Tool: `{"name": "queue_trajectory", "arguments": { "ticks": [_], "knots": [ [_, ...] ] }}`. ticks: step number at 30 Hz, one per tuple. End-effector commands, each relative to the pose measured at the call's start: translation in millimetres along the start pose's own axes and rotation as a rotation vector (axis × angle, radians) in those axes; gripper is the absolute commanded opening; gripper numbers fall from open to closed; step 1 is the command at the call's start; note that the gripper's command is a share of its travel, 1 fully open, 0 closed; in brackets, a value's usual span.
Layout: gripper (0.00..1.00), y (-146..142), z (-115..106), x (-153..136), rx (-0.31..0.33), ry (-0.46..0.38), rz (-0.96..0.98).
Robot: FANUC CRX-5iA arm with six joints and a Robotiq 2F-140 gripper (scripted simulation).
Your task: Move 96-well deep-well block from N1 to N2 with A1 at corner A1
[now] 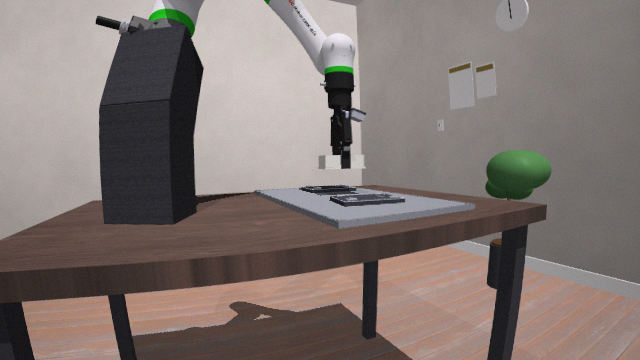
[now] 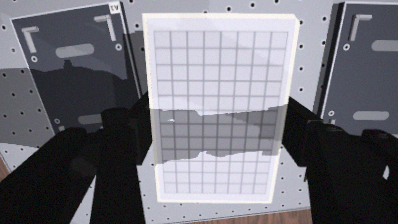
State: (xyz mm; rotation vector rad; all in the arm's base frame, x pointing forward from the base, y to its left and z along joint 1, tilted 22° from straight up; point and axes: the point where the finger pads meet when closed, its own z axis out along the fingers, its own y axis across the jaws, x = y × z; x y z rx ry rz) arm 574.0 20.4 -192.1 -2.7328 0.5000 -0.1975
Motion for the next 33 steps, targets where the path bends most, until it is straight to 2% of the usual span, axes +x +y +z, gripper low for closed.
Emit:
{"name": "queue_trajectory", "arguments": {
  "ticks": [1, 33],
  "knots": [
    [0.1, 9.9, -0.7, 1.2, 0.001, 0.002, 0.0],
    [0.1, 103.3, -0.7, 3.2, 0.0, 0.002, 0.0]
  ]
}}
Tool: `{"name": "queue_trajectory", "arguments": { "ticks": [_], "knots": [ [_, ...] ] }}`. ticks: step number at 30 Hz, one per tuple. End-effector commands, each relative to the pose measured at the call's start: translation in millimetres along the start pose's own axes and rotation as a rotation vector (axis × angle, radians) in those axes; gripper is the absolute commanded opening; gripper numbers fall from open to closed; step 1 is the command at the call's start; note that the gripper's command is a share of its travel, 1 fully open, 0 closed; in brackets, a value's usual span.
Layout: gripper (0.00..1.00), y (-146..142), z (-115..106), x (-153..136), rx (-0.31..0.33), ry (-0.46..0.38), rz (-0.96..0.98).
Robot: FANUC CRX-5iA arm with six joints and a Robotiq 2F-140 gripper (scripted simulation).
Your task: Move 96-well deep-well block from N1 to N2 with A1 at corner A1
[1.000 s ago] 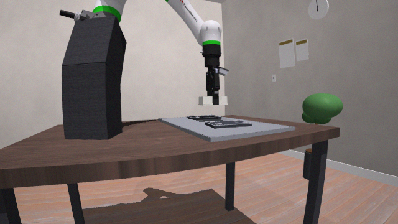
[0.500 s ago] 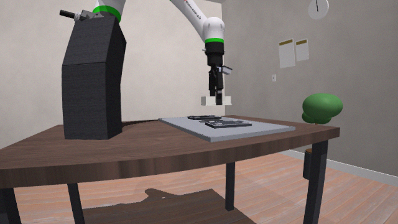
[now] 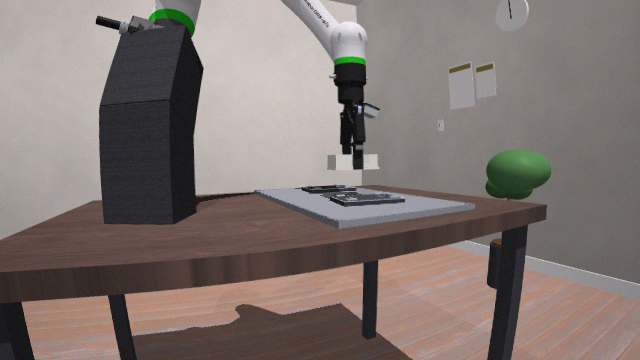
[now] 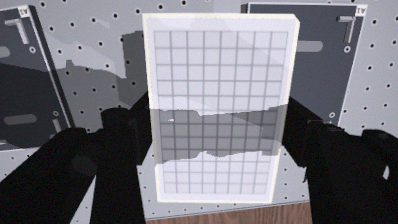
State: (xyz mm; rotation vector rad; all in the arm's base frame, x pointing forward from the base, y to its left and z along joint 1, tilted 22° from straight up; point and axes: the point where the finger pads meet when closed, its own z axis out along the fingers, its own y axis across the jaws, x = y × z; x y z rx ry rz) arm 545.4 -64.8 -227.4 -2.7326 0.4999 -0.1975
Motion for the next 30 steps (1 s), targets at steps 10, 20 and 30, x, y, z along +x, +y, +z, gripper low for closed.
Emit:
{"name": "queue_trajectory", "arguments": {
  "ticks": [10, 20, 30],
  "knots": [
    [0.1, 33.4, -0.7, 1.7, 0.0, 0.002, 0.0],
    [0.1, 66.8, -0.7, 2.4, 0.0, 0.002, 0.0],
    [0.1, 95.4, -0.7, 3.1, 0.0, 0.002, 0.0]
  ]
}}
